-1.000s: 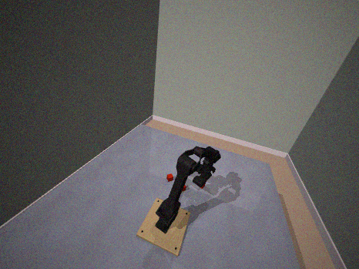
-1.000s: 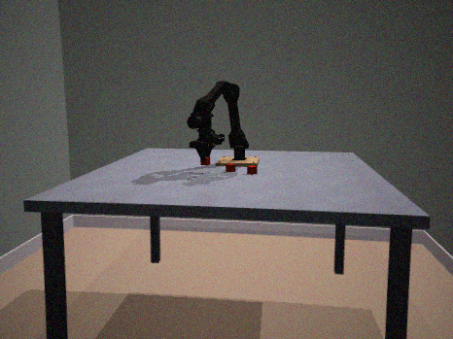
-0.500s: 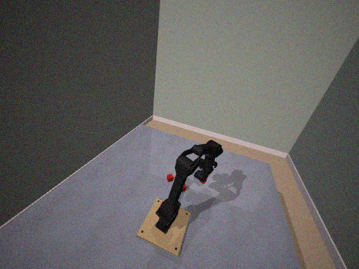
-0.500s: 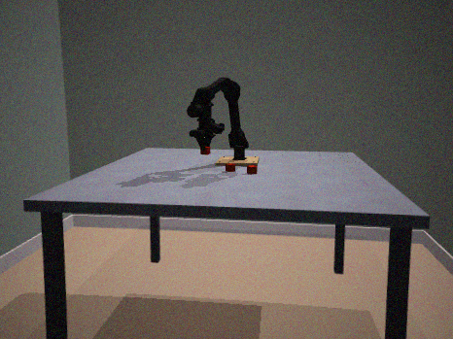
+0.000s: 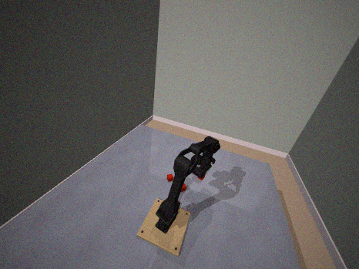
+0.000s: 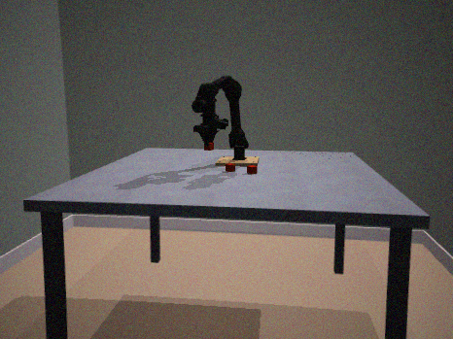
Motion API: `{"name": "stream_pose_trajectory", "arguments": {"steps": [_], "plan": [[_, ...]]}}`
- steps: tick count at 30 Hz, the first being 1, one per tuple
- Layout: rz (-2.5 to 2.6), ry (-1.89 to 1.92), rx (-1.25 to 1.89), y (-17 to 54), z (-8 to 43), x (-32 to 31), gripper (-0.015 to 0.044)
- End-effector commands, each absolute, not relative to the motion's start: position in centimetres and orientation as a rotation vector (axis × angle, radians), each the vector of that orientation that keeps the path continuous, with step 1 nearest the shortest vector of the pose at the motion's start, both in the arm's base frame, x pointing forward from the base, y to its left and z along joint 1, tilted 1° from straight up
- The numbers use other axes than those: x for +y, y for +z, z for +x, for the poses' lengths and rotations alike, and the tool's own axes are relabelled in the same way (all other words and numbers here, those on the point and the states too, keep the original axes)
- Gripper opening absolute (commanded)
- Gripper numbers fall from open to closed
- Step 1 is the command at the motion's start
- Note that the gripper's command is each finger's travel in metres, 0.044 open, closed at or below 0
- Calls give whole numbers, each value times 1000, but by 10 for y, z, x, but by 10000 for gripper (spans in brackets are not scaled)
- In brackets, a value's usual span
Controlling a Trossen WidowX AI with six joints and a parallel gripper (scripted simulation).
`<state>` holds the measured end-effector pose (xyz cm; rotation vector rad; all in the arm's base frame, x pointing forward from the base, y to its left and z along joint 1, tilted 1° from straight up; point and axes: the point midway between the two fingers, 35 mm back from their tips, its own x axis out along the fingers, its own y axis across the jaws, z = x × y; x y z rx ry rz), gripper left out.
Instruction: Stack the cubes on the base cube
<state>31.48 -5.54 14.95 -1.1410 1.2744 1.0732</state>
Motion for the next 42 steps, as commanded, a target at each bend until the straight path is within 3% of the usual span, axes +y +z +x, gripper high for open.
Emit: {"name": "stream_pose_trajectory", "arguments": {"steps": [1, 42], "plan": [[-1146, 1079, 1266, 147, 316, -44, 105], [-1259, 1206, 1189, 113, 294, 82, 105]]}}
